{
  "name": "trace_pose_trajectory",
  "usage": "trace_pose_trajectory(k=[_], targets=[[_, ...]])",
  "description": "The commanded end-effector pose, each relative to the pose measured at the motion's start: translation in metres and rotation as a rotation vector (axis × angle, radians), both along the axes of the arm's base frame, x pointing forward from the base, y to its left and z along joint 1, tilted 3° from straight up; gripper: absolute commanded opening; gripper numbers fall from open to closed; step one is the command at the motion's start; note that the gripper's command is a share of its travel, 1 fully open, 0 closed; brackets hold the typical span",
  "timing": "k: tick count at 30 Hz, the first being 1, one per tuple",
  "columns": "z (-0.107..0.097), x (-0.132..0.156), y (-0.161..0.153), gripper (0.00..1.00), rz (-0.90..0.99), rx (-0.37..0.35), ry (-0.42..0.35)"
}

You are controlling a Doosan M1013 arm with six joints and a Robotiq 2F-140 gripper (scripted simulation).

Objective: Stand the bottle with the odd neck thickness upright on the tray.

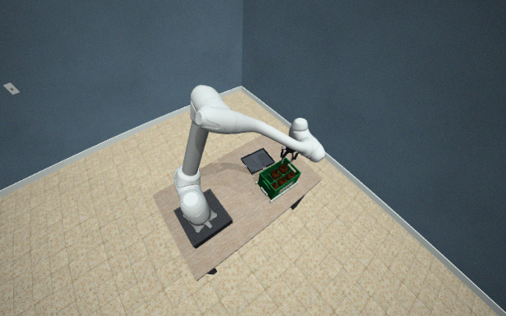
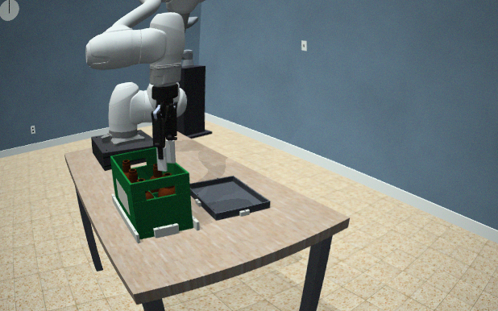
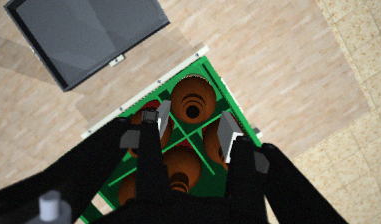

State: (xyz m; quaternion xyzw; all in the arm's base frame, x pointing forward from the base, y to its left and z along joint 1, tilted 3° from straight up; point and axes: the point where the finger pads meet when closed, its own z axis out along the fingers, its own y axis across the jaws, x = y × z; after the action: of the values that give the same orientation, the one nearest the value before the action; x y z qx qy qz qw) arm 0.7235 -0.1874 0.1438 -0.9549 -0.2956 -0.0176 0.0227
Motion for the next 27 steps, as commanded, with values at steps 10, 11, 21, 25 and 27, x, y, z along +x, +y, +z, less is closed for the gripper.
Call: trace_pose_trajectory(k=[10,11,21,25,27], targets=[[-0.0034,-0.0032,0.0027,0.38,-0.002,0.0,0.004],[-0.0034,-0.0033,0.0028,0.38,-0.002,0.0,0.004],[-0.0034,-0.0034,0.0028,0.38,-0.002,0.0,0.004],[-0.0034,-0.0034,0.0028,0.38,-0.002,0.0,0.004],[-0.0034,-0.0034,0.0028,0.38,-0.002,0.0,0.004]])
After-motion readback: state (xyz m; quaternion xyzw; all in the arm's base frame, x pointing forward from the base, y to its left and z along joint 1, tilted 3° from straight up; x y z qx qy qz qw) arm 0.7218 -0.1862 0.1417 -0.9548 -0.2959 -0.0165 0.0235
